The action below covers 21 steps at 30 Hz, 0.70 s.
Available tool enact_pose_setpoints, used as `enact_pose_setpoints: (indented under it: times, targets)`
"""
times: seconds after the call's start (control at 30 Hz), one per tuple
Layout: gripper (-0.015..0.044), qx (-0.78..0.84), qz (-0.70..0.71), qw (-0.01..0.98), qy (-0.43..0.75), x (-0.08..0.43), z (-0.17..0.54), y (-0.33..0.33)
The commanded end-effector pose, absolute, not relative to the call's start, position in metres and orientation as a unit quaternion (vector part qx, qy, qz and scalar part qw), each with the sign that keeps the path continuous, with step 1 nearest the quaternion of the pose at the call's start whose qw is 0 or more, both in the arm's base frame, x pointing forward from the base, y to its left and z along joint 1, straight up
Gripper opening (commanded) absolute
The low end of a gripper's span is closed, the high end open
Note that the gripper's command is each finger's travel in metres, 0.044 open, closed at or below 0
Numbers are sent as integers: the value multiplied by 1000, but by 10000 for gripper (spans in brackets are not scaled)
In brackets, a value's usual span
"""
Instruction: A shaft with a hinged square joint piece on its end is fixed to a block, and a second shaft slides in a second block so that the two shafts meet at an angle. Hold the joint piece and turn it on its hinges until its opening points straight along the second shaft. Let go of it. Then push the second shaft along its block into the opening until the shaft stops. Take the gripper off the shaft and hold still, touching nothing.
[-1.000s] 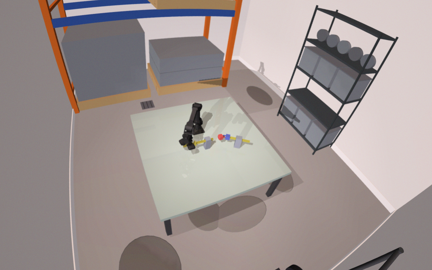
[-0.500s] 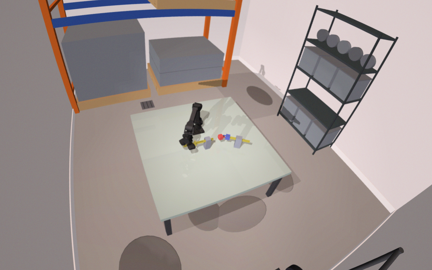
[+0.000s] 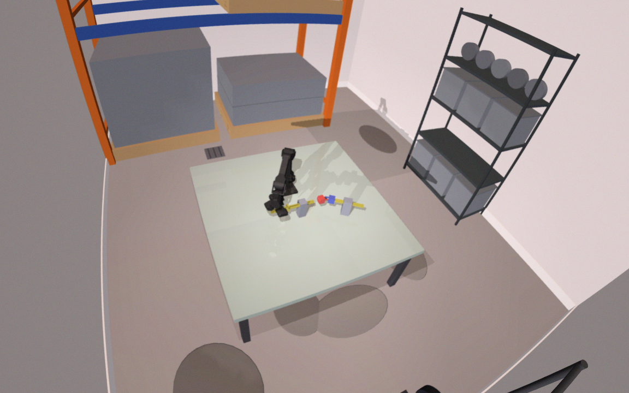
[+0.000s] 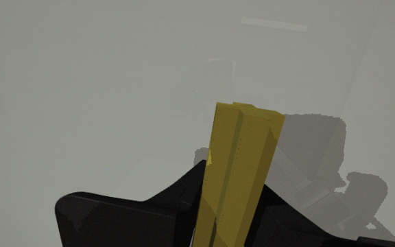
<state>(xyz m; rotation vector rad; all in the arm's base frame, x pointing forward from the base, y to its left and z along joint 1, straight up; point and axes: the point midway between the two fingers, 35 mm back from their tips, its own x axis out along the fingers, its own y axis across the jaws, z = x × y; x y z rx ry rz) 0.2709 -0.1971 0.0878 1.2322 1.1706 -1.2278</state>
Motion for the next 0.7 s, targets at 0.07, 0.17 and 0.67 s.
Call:
enact_pose_setpoints:
  times: [0.07,0.17,0.67]
  targets:
    - [0,511,-508,498,482,271,87,-187]
    - [0,511,-508,498,482,272,87,-183]
    - [0,512,-508,498,482,273,86,-160]
